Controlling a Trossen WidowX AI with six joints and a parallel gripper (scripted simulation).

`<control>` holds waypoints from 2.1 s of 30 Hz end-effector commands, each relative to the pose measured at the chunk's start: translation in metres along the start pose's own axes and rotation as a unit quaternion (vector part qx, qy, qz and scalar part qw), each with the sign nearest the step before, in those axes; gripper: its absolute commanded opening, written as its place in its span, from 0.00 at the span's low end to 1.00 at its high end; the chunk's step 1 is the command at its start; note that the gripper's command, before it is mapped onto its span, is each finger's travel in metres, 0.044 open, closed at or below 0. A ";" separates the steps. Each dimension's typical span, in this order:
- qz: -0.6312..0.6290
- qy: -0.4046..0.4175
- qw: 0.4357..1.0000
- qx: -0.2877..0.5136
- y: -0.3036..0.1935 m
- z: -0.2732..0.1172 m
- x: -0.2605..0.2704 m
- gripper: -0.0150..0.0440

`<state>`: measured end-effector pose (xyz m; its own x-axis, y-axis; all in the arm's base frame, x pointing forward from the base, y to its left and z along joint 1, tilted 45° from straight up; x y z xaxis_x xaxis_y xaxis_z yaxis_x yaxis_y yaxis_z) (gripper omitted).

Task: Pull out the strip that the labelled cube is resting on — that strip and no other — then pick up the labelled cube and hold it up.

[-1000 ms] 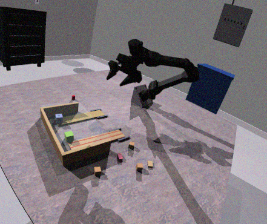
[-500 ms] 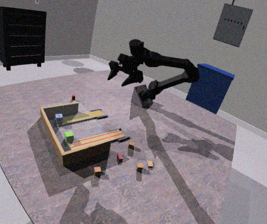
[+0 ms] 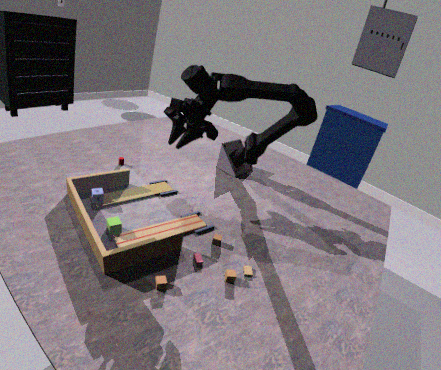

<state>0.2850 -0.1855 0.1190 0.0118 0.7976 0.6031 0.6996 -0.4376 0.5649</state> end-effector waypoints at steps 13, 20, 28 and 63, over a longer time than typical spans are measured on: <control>0.045 0.048 0.946 0.318 -0.016 0.080 -0.030 0.25; 0.046 0.048 0.946 0.318 -0.017 0.079 -0.028 0.25; 0.045 0.048 0.946 0.318 -0.022 0.088 -0.028 0.25; 0.046 0.049 0.946 0.318 -0.058 0.132 -0.018 0.25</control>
<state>0.3387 -0.1261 0.0056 0.0456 0.7167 0.6959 0.9873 -0.1385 0.0779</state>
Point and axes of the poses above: the point midway between the two fingers, 35 mm back from their tips, its own z axis out along the fingers, its own x axis across the jaws, y = z × x, the point moved 4 cm from there along -z, back along the fingers, and after that the axes turned 15 degrees about -z, right-handed, at the moved point
